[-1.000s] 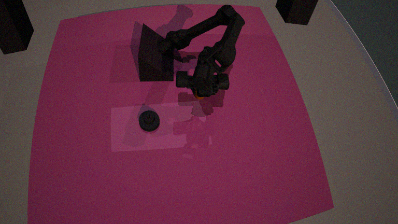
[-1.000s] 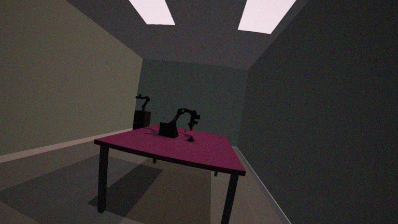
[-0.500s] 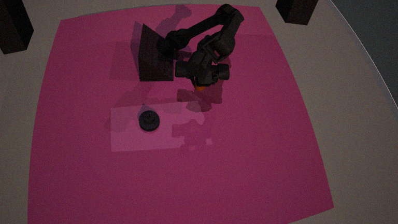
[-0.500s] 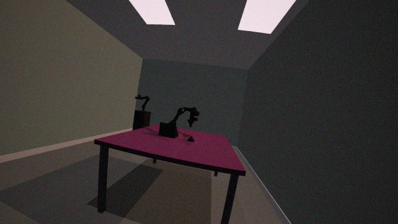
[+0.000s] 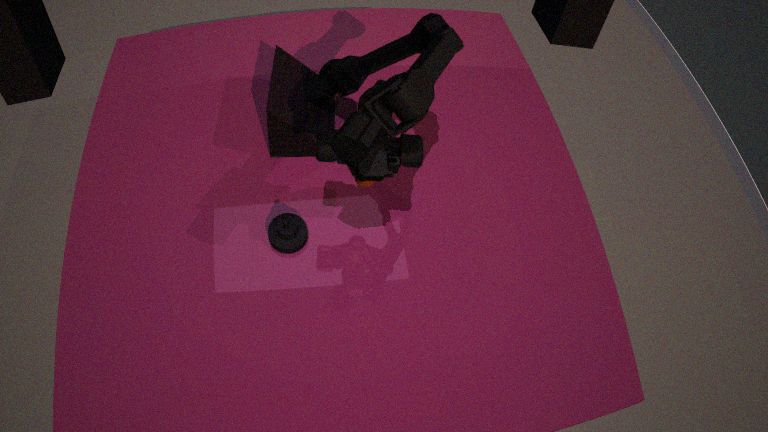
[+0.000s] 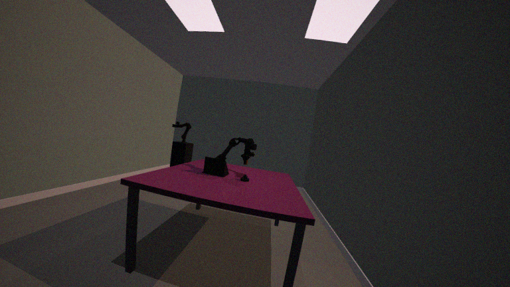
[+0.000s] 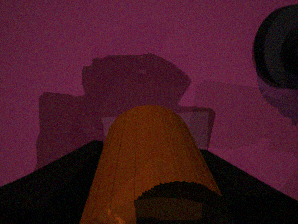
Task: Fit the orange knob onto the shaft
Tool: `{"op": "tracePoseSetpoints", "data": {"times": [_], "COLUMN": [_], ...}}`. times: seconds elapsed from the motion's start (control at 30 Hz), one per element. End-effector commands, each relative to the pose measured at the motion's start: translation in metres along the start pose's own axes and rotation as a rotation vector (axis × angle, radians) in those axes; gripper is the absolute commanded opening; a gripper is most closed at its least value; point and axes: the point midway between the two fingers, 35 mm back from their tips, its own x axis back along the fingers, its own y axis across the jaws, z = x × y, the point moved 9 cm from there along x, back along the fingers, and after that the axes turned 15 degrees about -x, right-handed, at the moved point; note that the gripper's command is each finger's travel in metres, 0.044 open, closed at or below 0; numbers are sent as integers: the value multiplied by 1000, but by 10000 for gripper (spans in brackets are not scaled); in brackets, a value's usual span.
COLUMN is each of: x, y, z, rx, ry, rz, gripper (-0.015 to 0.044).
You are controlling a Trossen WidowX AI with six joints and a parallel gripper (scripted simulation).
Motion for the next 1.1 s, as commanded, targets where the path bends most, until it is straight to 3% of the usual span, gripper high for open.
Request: {"op": "tracePoseSetpoints", "data": {"times": [0.0,1.07], "x": [-1,-27], "y": [-8,-82], "z": [-9,-75], "rx": [6,57], "ry": [-2,12], "rz": [4,6], "gripper": [0,0]}}
